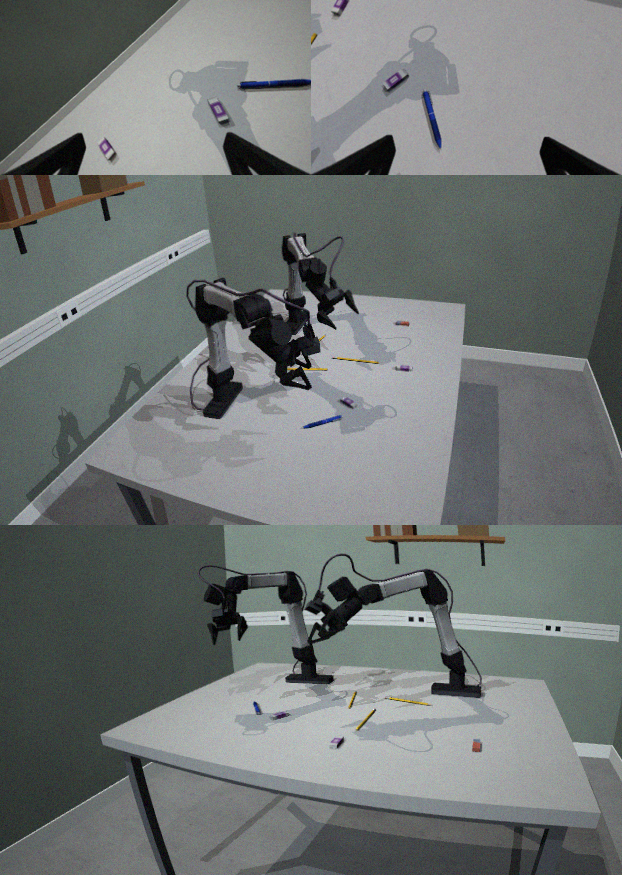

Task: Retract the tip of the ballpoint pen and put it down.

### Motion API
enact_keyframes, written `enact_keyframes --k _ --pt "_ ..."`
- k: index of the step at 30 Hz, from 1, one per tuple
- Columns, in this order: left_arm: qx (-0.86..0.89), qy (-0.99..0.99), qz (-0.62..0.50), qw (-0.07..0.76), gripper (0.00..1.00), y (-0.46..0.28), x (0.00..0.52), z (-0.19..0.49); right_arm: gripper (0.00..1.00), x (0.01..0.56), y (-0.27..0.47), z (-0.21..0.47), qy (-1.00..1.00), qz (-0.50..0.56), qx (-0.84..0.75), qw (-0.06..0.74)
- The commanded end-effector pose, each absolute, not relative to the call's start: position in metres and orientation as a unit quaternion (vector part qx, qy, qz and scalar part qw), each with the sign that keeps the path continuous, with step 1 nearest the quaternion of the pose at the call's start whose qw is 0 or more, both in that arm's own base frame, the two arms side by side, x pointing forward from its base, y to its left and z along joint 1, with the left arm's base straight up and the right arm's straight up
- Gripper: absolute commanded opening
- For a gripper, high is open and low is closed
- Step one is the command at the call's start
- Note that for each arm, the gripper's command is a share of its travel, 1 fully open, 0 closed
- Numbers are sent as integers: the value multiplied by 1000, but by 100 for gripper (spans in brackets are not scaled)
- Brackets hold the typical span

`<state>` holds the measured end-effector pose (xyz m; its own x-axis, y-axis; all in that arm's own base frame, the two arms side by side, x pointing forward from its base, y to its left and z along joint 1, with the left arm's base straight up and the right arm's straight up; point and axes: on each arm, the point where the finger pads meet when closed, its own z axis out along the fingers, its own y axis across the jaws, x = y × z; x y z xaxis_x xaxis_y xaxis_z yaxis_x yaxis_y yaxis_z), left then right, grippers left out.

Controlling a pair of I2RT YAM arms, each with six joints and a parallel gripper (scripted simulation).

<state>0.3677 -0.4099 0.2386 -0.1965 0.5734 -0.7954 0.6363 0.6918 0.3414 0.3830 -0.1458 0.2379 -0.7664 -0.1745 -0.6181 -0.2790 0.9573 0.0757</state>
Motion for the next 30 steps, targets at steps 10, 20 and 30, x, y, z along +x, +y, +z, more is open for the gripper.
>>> enact_keyframes --k 10,20,30 --pt "387 771 -35 505 100 -410 368 245 100 384 -146 243 934 77 -124 326" --pt "367 771 -46 519 100 -395 375 261 100 384 -146 243 934 77 -124 326" --pt "314 781 -58 537 100 -341 401 280 100 384 -146 243 934 77 -124 326"
